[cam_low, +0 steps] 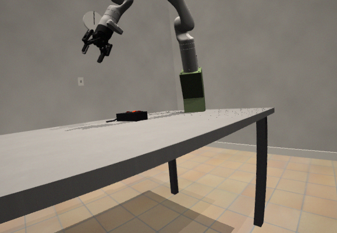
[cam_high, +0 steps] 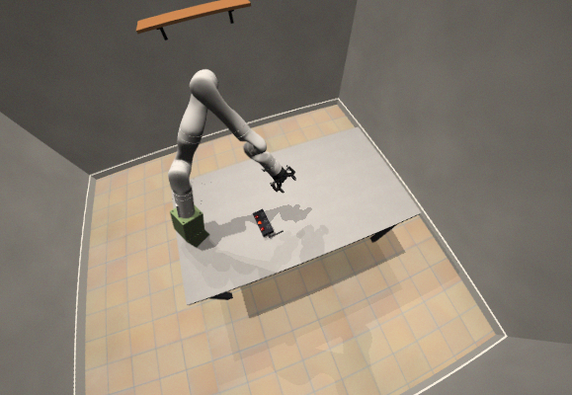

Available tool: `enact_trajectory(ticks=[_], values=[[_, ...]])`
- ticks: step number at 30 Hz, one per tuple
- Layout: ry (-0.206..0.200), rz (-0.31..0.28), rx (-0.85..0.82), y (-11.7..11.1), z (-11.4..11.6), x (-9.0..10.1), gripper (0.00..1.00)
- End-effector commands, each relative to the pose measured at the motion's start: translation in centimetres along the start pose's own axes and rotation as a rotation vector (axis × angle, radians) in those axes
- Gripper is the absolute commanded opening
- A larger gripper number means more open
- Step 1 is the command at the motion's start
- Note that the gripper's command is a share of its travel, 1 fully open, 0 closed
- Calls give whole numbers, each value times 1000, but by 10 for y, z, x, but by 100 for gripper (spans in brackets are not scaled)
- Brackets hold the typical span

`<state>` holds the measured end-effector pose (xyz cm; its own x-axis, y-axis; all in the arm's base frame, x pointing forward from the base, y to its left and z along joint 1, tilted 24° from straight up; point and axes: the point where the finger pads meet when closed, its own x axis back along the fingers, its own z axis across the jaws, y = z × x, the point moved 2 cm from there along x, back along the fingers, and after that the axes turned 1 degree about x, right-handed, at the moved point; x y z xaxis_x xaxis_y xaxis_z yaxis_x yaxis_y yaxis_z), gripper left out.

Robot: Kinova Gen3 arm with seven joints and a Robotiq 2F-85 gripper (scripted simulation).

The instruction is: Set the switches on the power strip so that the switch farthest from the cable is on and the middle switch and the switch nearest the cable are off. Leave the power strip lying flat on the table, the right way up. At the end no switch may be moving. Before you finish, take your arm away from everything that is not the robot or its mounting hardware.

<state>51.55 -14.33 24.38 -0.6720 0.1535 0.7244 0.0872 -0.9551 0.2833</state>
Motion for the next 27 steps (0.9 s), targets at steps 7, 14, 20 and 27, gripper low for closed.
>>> enact_trajectory(ticks=[7,14,20,27], values=[[-2,-4,-5,3,-1,0,100],[-25,16,-52,2,-17,-9,100],[-25,16,-52,2,-17,-9,100],[-49,34,-100,1,-32,-17,100]])
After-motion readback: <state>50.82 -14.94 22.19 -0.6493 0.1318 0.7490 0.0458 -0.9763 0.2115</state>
